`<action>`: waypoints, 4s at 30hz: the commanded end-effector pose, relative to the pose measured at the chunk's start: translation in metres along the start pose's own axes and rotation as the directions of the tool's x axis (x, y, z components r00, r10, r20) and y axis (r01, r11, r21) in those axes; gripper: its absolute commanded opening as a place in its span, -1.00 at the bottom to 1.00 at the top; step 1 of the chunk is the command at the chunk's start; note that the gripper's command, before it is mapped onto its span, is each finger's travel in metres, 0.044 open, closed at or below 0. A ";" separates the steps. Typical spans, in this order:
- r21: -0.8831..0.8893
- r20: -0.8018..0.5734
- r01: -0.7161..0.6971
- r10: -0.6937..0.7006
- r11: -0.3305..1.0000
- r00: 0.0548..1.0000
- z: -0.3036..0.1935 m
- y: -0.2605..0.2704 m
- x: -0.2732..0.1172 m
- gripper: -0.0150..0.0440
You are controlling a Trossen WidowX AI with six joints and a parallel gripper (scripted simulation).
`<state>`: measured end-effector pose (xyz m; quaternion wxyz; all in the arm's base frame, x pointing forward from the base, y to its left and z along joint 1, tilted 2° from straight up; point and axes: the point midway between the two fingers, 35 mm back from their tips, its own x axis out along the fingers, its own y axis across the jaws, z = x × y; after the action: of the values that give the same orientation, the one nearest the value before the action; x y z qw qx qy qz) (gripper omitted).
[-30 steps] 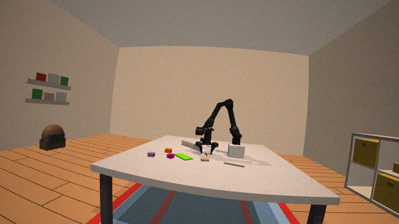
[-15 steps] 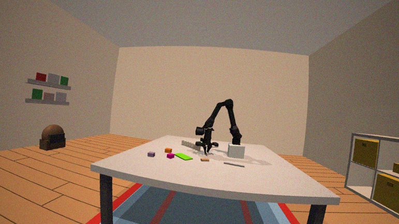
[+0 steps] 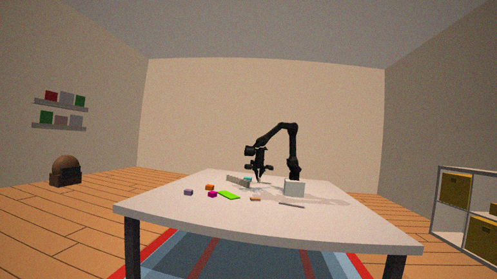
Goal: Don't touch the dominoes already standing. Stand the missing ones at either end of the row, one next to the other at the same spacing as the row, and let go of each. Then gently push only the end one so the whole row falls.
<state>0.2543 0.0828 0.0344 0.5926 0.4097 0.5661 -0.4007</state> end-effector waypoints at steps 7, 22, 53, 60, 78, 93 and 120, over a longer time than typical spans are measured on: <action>0.004 0.004 -0.016 0.016 1.000 1.000 -0.004 0.000 -0.072 -0.39; -0.959 0.002 -0.003 0.017 0.282 1.000 -0.025 0.017 -0.073 -0.39; -0.538 0.000 0.015 0.018 -0.843 1.000 -0.049 0.031 -0.073 -0.39; -0.588 -0.091 0.005 0.072 -0.809 0.993 -0.053 0.046 -0.056 -0.39; -0.713 -0.397 -0.068 0.322 -0.698 0.860 -0.055 0.095 -0.012 -0.39; -0.734 -0.571 -0.126 0.506 -0.667 0.646 -0.044 0.113 0.000 -0.39; -0.660 -0.746 -0.106 0.633 -0.743 0.209 -0.017 0.077 -0.014 -0.39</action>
<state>0.3271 0.1300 0.0492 0.8225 -0.0404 0.1225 0.5540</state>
